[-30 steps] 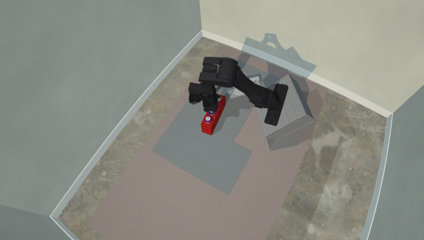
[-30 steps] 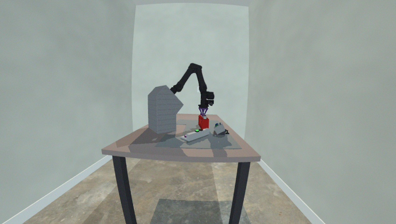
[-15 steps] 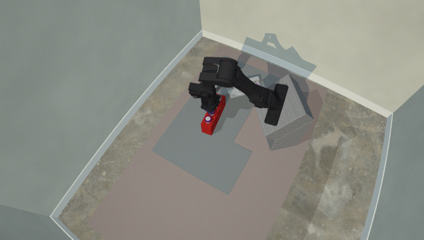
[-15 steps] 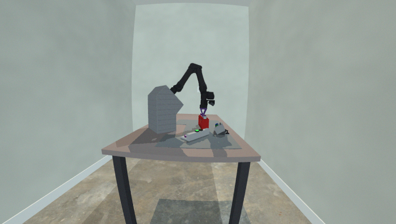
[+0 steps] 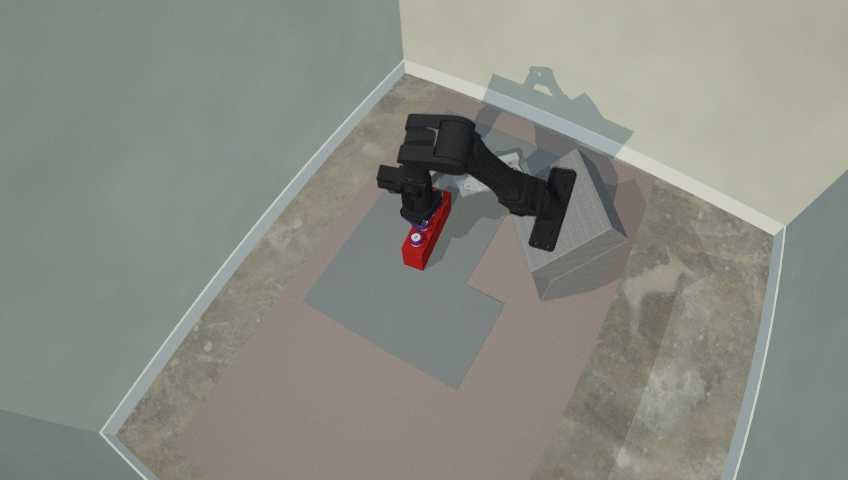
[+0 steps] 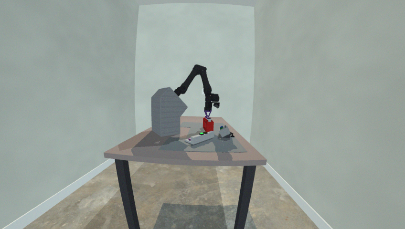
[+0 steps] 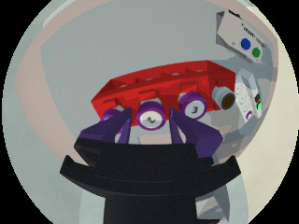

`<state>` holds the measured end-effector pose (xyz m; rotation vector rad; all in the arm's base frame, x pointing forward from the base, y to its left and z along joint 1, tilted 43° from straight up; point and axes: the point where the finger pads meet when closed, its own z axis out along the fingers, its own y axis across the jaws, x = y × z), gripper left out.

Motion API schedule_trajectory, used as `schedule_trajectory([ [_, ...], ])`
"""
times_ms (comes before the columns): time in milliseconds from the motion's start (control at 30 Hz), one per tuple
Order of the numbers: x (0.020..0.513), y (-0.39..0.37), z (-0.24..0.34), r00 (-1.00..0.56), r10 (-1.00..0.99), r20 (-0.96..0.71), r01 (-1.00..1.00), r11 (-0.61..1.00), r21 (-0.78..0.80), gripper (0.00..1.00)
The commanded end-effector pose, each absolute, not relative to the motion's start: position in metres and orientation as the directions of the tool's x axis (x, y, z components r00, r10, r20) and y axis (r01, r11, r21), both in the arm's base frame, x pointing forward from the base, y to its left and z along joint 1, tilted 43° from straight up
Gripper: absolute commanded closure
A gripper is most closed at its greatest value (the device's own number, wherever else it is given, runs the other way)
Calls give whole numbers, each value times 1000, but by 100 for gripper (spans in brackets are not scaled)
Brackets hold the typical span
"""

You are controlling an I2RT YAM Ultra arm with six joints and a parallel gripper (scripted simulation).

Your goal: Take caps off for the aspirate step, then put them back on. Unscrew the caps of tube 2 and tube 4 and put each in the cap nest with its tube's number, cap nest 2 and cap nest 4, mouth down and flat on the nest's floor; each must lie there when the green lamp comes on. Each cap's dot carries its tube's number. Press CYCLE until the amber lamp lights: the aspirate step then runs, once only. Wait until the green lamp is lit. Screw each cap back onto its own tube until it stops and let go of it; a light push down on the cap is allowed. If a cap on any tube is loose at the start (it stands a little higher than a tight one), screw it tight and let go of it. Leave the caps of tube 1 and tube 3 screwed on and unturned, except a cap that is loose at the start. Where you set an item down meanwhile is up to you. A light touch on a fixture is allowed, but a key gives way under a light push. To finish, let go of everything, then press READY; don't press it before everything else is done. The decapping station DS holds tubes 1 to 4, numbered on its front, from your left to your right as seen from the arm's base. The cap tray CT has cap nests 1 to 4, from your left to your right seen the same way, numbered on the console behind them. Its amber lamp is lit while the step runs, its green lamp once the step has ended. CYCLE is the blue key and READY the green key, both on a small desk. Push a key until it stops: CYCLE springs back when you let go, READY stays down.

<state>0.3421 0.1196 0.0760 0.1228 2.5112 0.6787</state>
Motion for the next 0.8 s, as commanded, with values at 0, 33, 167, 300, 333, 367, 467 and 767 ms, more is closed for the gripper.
schedule_trajectory([
  [0, 344, 119, 80, -850, 224, -477, -49, 867, 495, 51],
  [33, 344, 119, 80, -850, 224, -477, -49, 867, 495, 51],
  [167, 344, 119, 80, -843, 154, -515, -117, 883, 455, 51],
  [300, 344, 119, 81, -814, 11, -581, -250, 896, 367, 51],
  [333, 344, 119, 81, -803, -24, -596, -282, 896, 344, 51],
  [367, 344, 119, 81, -791, -60, -609, -314, 894, 320, 51],
  [467, 344, 119, 81, -778, -96, -621, -346, 891, 295, 51],
  [767, 343, 119, 80, -606, -404, -685, -597, 800, 57, 51],
])
